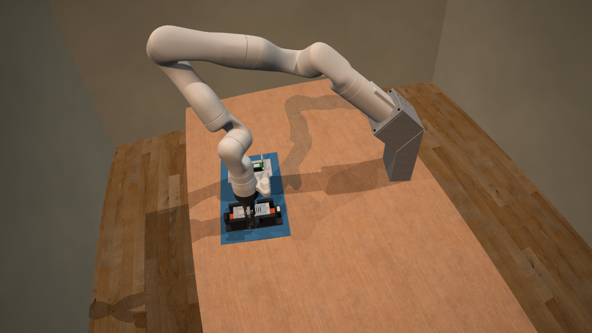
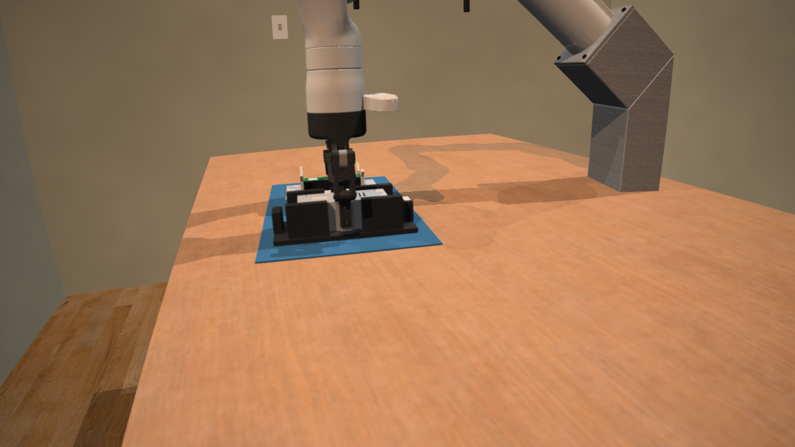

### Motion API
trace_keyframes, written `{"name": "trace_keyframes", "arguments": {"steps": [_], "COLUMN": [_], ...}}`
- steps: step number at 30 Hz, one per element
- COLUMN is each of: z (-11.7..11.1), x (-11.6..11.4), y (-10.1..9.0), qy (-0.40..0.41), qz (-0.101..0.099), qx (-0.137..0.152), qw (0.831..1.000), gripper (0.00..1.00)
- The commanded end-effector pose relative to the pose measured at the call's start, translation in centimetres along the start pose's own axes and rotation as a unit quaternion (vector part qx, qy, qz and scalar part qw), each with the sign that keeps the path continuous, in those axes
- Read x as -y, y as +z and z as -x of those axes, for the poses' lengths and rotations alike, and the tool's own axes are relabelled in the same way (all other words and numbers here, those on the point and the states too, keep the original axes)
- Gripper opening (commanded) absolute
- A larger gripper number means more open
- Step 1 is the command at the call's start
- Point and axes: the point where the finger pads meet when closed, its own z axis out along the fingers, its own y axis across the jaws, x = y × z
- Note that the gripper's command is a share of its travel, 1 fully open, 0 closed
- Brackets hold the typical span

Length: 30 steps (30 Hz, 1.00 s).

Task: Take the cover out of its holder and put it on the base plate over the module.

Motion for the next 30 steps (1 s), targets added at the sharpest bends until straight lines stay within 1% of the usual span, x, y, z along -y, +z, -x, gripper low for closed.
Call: {"name": "trace_keyframes", "arguments": {"steps": [1,13,23,30], "z": [-0.11,-0.30,-0.22,-0.22], "x": [0.11,0.26,0.19,0.19], "y": [0.16,0.48,-0.28,-0.28], "qy": [0.000,-0.001,-0.001,-0.001], "qz": [-0.001,-0.003,-0.003,-0.003], "qx": [-0.001,-0.002,-0.002,-0.002], "qw": [1.000,1.000,1.000,1.000], "gripper": [1.00,1.00,1.00,1.00]}}
